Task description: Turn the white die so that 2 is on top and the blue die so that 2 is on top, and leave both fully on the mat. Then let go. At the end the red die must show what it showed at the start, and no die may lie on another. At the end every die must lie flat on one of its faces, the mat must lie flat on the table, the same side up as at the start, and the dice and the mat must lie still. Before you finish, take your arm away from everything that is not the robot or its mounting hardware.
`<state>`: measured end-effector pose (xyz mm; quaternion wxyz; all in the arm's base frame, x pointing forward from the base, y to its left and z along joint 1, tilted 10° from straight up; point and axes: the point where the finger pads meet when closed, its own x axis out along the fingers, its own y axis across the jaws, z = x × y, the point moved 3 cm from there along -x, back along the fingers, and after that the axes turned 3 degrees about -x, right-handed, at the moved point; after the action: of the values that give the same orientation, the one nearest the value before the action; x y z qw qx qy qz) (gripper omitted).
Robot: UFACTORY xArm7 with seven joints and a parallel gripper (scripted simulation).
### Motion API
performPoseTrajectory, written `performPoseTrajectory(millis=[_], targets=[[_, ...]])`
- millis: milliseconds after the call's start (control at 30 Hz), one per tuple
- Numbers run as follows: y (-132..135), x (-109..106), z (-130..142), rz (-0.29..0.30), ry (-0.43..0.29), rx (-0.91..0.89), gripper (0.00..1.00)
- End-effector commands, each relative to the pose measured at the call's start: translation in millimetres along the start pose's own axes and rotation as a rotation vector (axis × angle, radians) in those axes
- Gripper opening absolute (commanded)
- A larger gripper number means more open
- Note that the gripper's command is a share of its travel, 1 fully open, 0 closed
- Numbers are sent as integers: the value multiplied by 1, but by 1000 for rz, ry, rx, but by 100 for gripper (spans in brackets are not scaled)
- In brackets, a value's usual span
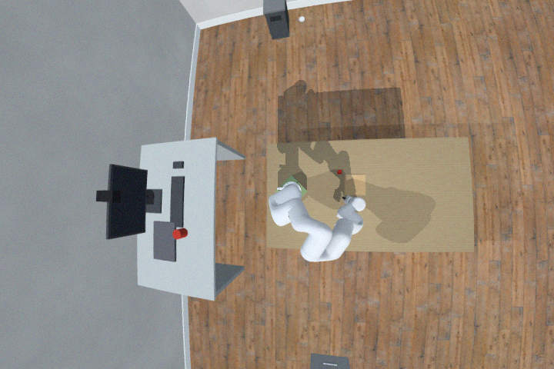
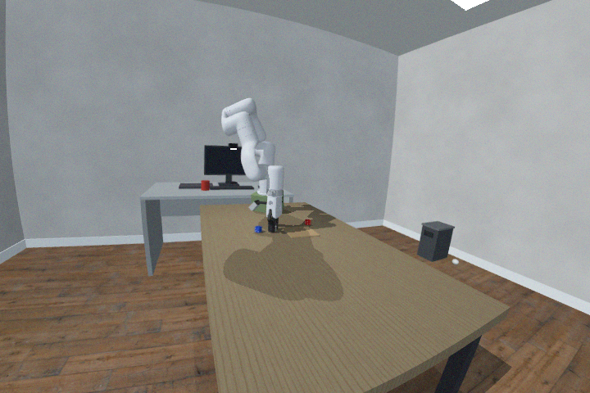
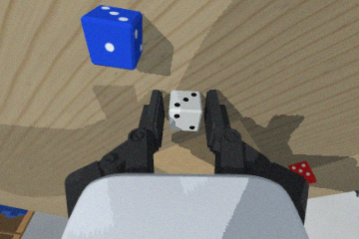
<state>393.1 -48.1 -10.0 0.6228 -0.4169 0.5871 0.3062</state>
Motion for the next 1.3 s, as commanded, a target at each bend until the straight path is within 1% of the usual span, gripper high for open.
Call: performPoseTrajectory(millis=[0,900,933,1267], targets=[[-1,-1,1,-2,-1,-1,42],[-1,-1,1,-2,-1,-1,42],[-1,-1,1,-2,-1,-1,21],[-1,-1,1,-2,-1,-1,21]])
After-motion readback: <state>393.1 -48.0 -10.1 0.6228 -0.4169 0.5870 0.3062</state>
